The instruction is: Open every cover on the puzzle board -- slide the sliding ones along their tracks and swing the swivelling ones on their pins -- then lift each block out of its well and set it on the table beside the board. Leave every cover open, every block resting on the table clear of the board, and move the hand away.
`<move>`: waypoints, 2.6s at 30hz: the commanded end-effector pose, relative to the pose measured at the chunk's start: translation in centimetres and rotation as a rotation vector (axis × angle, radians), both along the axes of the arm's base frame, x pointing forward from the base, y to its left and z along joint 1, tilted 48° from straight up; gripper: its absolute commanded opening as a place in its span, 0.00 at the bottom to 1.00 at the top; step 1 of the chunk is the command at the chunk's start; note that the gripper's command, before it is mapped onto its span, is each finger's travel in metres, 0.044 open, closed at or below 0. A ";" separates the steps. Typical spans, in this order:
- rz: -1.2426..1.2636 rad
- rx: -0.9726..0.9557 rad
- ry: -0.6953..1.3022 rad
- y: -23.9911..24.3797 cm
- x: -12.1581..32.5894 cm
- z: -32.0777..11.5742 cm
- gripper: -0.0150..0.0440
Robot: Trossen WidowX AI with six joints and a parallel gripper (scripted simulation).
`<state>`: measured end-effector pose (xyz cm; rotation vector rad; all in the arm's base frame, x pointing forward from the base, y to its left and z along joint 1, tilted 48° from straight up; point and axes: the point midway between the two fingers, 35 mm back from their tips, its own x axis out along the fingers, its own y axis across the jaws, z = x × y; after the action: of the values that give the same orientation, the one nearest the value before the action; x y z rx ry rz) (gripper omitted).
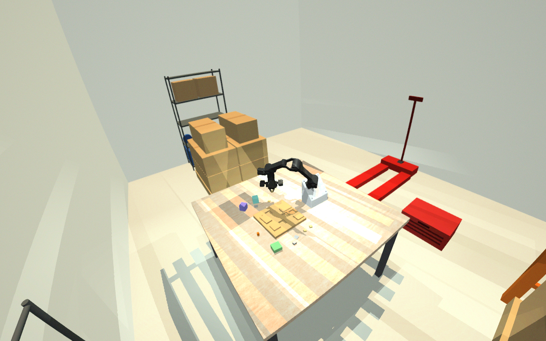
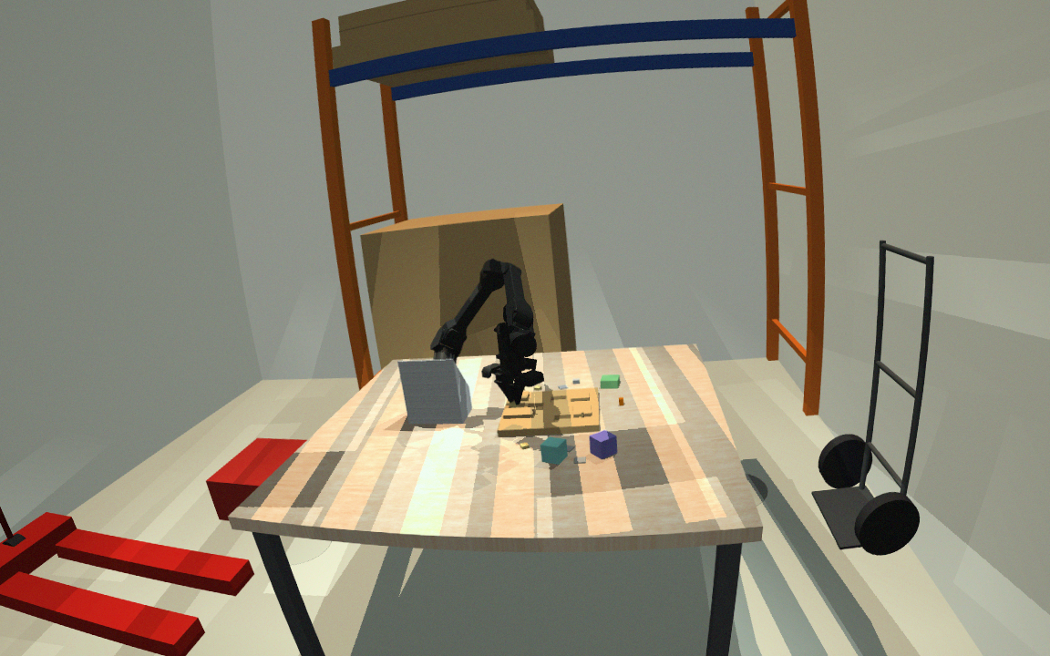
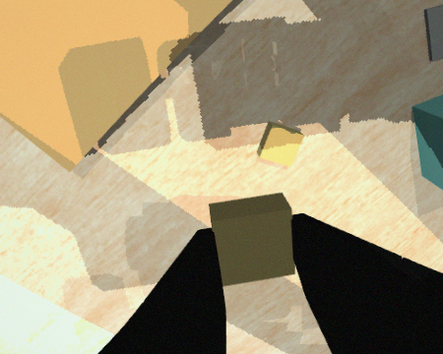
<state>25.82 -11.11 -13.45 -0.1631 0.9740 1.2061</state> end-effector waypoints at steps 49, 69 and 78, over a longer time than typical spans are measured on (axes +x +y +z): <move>0.009 0.025 -0.014 2.1 -3.3 -7.5 0.39; 0.009 0.029 -0.015 4.6 -3.4 -9.6 0.39; 0.010 0.031 -0.015 5.8 -3.5 -10.5 0.39</move>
<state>22.40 -5.87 -23.70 -0.1599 0.9441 1.2290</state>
